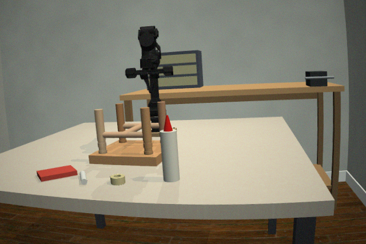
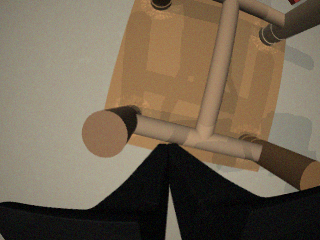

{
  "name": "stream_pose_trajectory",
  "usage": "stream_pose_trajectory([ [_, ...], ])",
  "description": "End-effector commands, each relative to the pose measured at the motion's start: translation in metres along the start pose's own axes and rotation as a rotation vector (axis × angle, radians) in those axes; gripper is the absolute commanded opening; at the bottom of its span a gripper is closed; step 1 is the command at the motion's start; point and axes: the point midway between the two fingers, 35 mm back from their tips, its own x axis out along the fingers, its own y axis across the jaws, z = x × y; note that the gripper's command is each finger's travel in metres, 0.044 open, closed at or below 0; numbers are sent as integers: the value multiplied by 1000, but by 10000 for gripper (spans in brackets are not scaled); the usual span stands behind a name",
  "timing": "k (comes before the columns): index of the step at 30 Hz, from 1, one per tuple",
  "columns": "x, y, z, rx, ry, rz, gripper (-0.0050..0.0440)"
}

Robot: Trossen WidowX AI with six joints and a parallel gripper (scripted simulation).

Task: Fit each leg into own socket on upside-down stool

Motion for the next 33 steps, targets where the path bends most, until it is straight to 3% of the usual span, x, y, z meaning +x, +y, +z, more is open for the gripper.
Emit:
stream_pose_trajectory([
  [1,-2,23,5,-69,10,22,0],
  [3,-3,37,5,-111,17,34,0],
  [12,-2,38,5,-114,18,35,0],
  [21,21,38,-3,-114,18,35,0],
  [33,35,38,-6,-114,18,35,0],
])
